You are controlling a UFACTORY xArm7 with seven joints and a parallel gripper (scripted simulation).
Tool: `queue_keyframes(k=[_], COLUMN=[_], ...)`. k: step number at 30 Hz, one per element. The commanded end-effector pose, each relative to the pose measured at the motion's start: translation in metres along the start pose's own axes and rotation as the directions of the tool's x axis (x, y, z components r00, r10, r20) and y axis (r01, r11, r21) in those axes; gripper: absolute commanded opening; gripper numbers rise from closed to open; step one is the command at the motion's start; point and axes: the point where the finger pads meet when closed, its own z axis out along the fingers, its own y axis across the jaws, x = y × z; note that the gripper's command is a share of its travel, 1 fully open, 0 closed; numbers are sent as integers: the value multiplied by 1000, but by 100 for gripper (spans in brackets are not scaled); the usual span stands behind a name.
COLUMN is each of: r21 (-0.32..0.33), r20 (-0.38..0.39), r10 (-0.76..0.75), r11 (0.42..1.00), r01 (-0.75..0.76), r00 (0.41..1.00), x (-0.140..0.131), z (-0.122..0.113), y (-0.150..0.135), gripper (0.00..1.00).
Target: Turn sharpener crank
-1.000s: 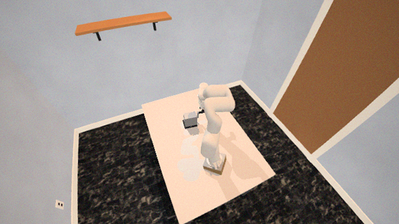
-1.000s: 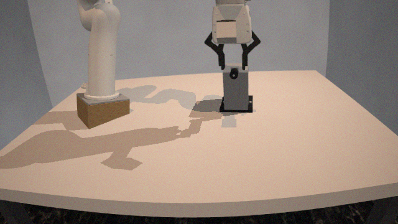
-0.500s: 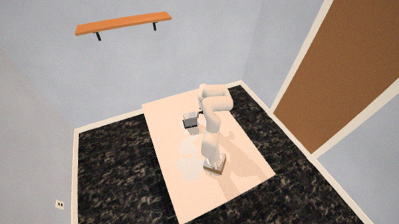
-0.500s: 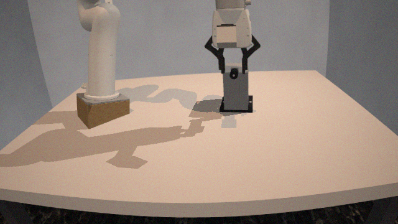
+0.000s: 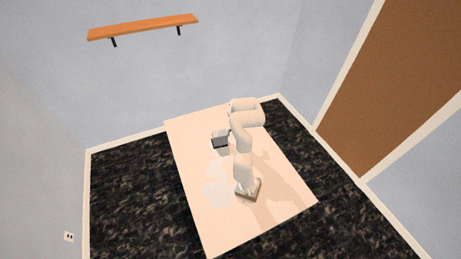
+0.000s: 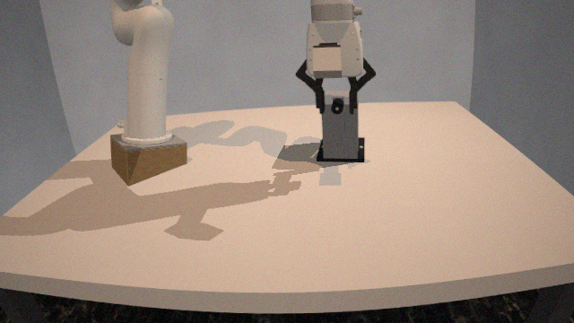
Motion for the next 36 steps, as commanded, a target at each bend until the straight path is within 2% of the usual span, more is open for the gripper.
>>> queue_keyframes(k=[1,36], r21=[1,1], r20=[2,2], r10=[0,0], r11=[1000,1000], r01=[0,0], r00=[1000,1000], x=[0,0], z=[1,9], y=[-2,-2], gripper=[54,54])
